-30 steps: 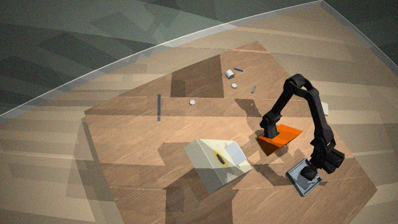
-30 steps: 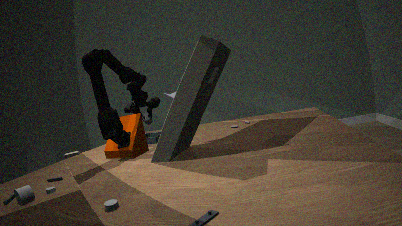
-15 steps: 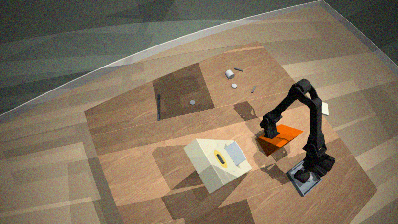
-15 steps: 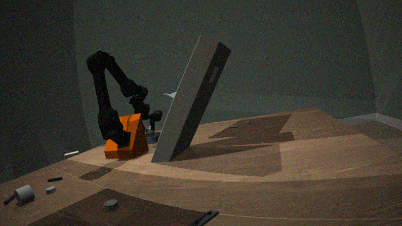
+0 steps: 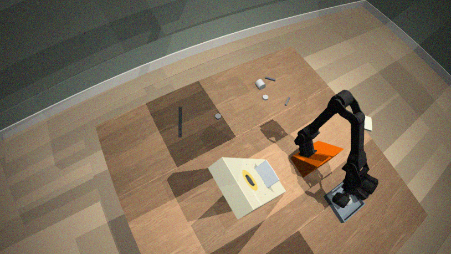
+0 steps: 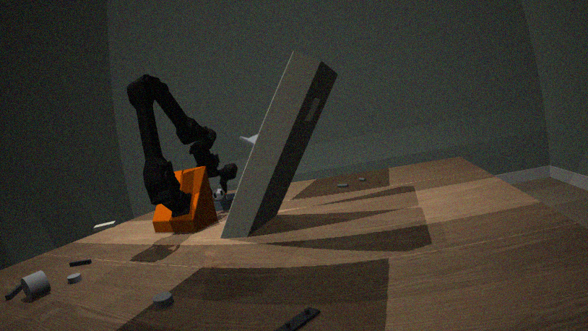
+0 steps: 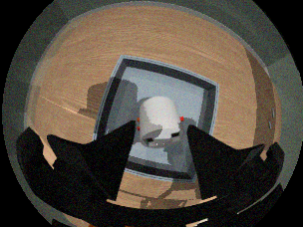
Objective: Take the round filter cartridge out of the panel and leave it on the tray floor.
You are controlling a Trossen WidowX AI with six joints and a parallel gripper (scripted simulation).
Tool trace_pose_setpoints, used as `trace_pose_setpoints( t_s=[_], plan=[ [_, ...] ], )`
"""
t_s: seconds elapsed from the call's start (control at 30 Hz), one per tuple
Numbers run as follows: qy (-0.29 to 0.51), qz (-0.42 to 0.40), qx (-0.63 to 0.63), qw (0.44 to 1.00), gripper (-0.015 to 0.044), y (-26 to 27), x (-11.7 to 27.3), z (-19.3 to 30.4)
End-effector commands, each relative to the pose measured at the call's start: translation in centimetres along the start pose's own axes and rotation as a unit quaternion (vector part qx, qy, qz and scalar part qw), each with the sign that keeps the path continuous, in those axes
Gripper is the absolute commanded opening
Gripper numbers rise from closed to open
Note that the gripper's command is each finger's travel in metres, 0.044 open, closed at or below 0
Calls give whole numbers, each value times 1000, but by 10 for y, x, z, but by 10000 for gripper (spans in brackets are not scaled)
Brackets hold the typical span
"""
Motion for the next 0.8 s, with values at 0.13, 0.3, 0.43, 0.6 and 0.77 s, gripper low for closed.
trace_pose_setpoints(
  t_s=[0.13,0.3,0.43,0.6,0.77],
  plan=[
    [-2,0,0,1000,440,0,0,-1],
    [-1,1,0,1000,440,-3,37,-24],
    [0,0,0,1000,440,-4,62,-34],
    [0,-2,-3,1000,440,-3,48,-28],
    [0,-2,-3,1000,440,-3,48,-28]
  ],
)
Point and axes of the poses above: the point midway between the two fingers, 35 mm back from their tips, its own x axis back along the fingers, its own y axis across the jaws, z = x × y, the point moved 10 cm from there along x, back along the fingers, and after that the axes turned 7 degrees about x, right-handed, at the moved point
